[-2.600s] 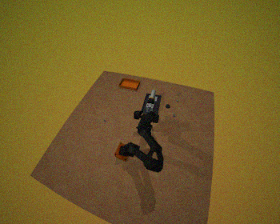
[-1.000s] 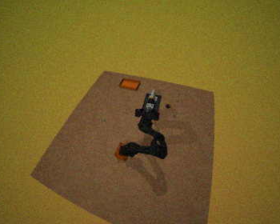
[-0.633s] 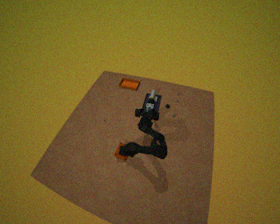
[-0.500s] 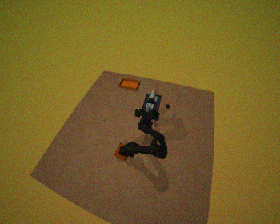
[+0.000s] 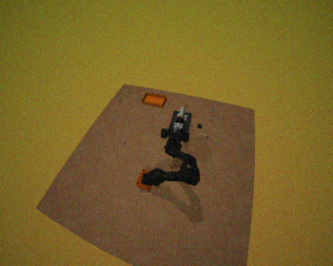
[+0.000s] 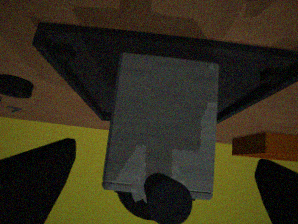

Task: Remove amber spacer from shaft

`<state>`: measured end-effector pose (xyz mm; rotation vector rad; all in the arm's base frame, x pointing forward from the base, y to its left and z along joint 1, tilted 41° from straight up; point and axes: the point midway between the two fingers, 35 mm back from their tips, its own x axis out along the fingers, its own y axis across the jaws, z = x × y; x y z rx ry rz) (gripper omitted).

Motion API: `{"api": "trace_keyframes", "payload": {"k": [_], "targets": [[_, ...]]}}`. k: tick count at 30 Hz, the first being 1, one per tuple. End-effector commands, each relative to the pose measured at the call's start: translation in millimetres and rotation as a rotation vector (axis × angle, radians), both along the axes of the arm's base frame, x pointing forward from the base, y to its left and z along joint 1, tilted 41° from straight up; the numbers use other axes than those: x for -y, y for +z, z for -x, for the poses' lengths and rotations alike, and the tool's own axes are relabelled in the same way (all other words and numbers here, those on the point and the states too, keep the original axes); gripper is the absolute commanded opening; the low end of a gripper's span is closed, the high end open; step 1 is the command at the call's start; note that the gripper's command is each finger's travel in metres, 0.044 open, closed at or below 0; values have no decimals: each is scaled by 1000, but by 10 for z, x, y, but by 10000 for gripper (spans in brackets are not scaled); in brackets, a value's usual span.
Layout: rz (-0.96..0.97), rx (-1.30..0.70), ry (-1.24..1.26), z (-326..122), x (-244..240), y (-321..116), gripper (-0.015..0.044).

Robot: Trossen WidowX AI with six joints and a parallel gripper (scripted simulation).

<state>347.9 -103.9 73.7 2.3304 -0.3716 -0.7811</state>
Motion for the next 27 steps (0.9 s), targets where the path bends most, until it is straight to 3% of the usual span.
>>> {"api": "trace_keyframes", "payload": {"k": [1, 23, 27], "targets": [[1, 4, 3, -58, 26, -10, 440], [1, 4, 3, -85, 37, -7, 440], [1, 4, -1, -73, 40, -19, 335]]}}
